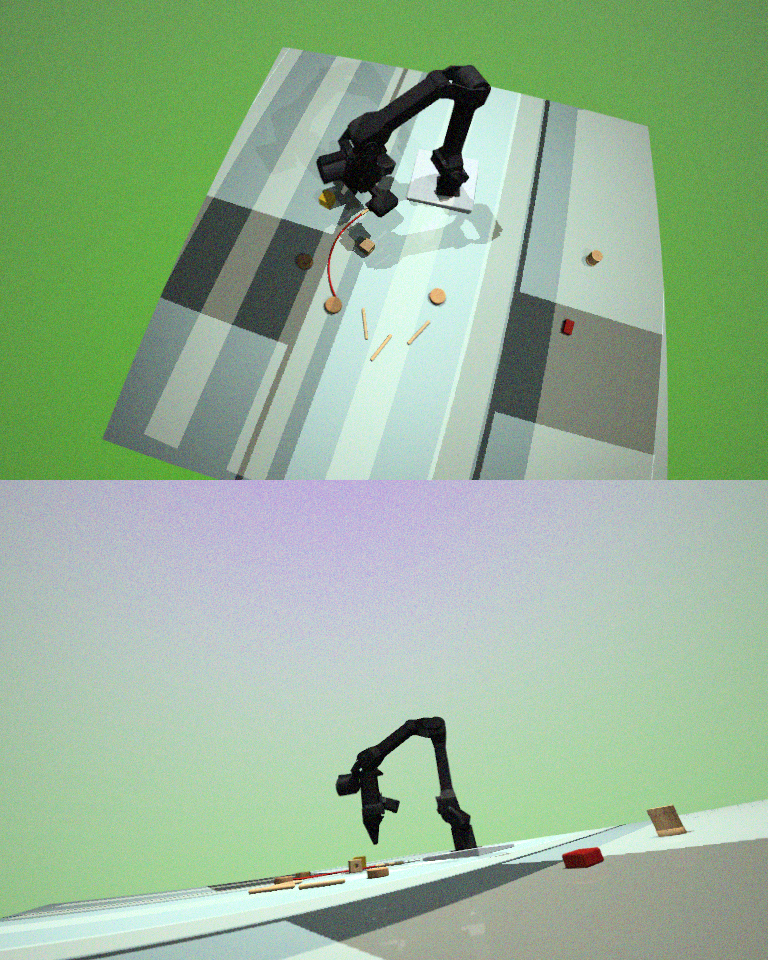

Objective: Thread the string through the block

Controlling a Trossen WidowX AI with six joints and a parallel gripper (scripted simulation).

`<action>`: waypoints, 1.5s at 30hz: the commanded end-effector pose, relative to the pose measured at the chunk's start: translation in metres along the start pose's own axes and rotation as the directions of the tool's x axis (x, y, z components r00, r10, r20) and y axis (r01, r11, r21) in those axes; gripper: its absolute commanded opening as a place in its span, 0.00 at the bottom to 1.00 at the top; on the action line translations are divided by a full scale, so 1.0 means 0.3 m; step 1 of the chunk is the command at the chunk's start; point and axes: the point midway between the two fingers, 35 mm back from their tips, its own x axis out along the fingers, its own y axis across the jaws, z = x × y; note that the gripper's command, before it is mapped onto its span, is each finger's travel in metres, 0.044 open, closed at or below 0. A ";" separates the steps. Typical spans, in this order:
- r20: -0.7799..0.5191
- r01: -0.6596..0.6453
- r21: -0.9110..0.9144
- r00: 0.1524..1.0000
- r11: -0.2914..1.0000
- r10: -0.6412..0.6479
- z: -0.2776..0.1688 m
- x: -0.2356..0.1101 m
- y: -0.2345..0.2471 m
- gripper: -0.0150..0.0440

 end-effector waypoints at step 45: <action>0.003 -0.004 0.008 1.000 1.000 0.004 -0.001 0.153 0.003 0.46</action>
